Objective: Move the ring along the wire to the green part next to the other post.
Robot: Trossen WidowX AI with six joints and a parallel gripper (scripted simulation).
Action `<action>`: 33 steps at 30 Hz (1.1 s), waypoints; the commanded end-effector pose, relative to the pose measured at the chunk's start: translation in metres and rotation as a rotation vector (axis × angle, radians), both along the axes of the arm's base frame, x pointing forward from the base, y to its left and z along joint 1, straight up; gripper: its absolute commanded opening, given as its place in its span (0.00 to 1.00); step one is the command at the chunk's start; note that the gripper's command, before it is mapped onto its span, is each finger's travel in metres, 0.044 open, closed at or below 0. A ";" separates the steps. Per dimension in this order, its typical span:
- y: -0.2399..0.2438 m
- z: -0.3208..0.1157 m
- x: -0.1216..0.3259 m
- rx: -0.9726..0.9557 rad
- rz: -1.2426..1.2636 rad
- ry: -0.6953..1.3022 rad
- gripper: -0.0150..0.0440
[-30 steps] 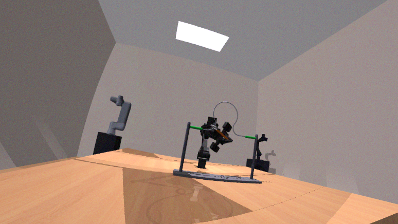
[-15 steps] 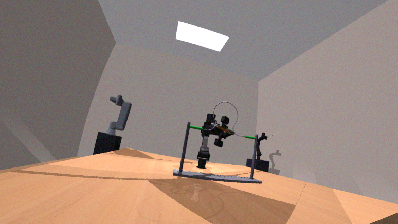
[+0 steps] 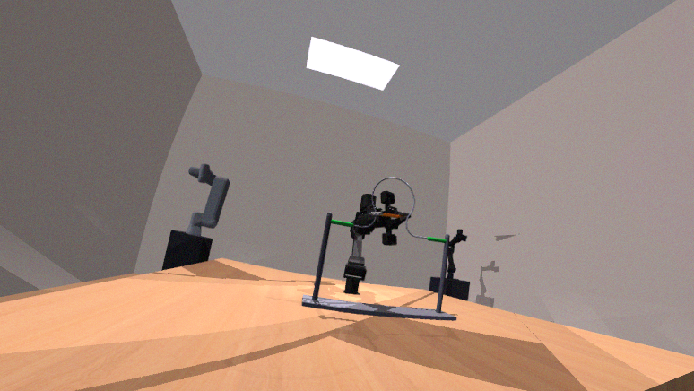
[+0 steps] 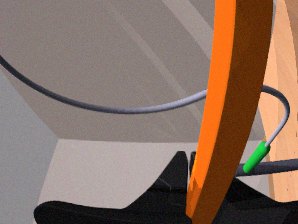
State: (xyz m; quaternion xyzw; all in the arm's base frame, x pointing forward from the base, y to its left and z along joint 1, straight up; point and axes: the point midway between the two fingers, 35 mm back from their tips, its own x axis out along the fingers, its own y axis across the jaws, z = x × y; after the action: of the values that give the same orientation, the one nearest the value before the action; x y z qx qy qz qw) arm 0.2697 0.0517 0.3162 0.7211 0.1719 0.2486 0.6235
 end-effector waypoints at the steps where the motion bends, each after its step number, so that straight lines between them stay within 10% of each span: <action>1: -0.003 0.014 0.000 0.096 -0.001 -0.005 0.00; 33: -0.015 0.050 0.007 0.136 -0.082 0.022 0.00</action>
State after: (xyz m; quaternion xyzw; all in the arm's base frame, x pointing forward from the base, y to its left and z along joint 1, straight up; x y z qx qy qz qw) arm 0.2770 0.0358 0.3664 0.7828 0.1245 0.2293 0.5649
